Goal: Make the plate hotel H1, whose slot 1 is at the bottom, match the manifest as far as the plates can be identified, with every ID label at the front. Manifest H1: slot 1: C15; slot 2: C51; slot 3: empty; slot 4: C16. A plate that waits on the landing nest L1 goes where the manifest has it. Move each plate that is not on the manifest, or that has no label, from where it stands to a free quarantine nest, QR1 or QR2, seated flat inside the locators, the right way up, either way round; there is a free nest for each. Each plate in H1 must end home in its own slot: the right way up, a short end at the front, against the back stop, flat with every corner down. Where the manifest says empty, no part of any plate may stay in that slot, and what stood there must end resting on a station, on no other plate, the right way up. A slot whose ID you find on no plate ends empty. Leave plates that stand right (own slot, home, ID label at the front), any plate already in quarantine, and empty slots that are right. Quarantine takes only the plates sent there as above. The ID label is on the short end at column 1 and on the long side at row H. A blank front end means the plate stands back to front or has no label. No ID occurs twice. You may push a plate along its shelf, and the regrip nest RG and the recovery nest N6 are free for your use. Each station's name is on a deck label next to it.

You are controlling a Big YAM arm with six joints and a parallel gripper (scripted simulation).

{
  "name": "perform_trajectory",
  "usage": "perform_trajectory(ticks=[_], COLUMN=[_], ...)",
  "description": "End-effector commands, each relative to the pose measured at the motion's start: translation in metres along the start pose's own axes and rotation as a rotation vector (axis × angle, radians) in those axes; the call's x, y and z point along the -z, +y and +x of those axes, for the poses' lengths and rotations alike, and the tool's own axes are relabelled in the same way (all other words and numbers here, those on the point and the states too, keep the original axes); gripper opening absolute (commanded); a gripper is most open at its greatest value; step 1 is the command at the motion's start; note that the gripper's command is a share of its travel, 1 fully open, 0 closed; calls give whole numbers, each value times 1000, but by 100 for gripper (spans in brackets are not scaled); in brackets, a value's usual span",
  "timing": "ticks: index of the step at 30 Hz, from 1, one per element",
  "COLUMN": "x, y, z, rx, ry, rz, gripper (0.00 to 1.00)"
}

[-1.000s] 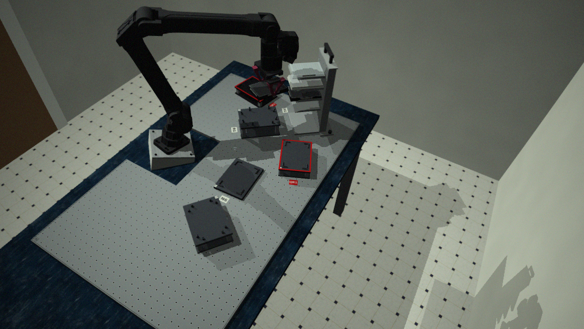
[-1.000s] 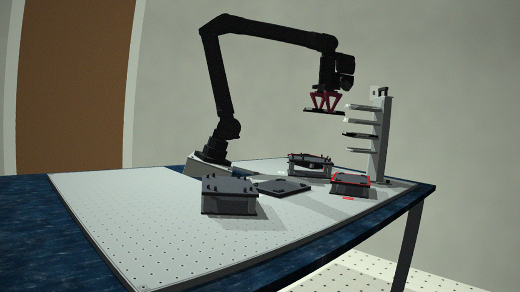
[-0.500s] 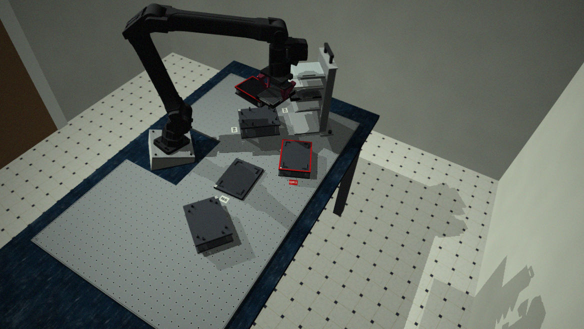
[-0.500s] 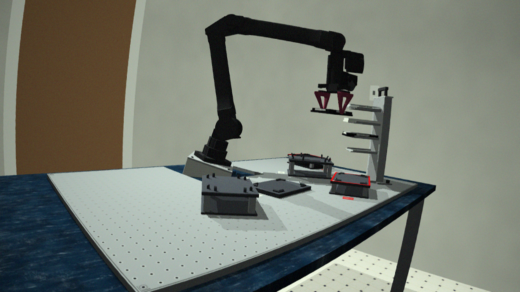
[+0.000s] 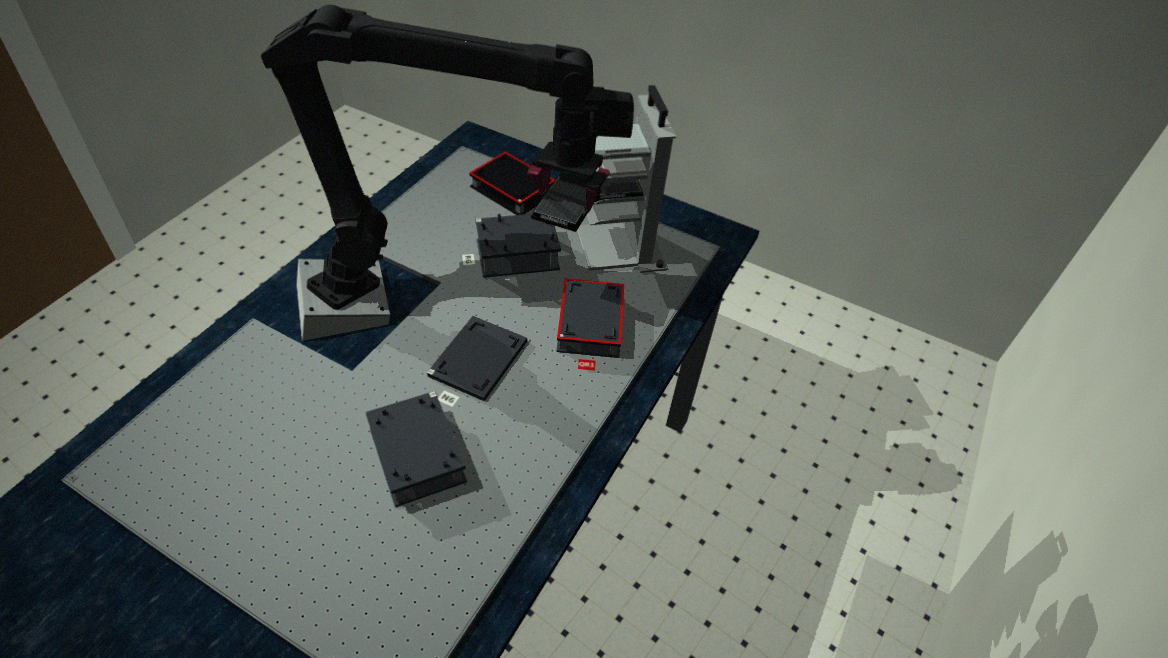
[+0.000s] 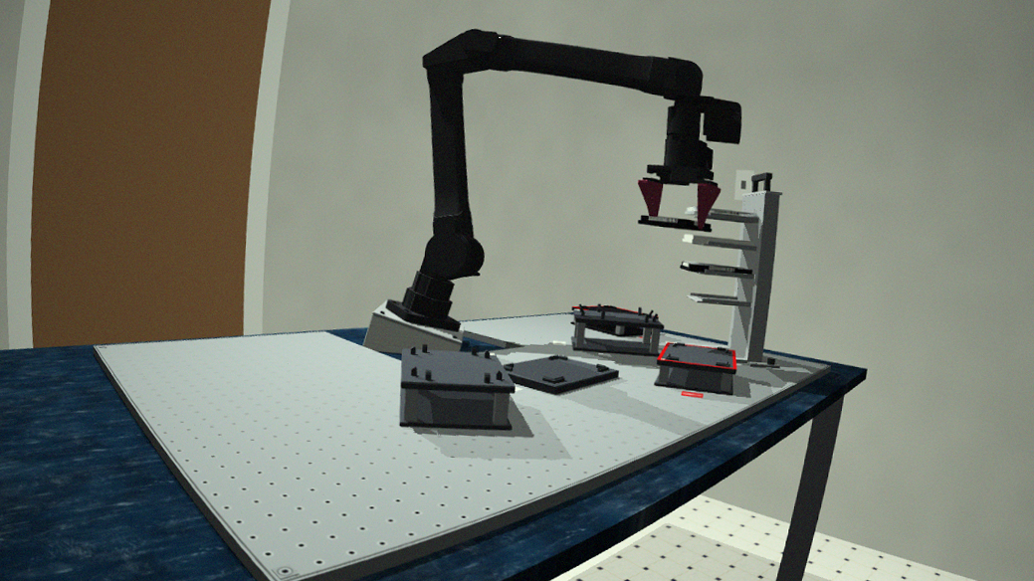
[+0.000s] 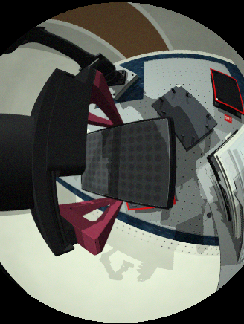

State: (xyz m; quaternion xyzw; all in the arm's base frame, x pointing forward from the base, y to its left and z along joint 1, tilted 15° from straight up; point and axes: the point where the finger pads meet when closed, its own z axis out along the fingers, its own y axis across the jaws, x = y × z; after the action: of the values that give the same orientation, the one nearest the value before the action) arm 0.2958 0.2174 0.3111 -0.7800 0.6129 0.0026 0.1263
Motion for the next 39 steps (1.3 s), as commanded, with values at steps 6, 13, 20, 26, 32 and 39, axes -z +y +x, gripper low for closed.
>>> perform_trajectory(ticks=[6, 13, 20, 26, 32, 39], x=[23, 23, 23, 23, 21, -14], y=[-35, -53, -68, -85, -103, -85], z=[5, 18, 27, 38, 45, 40], rx=[221, 298, 298, 298, 301, 311], ry=[-16, -10, -8, -6, -5, -7], rz=[62, 54, 52, 52, 74, 19], gripper=[86, 86, 86, 86, 86, 86])
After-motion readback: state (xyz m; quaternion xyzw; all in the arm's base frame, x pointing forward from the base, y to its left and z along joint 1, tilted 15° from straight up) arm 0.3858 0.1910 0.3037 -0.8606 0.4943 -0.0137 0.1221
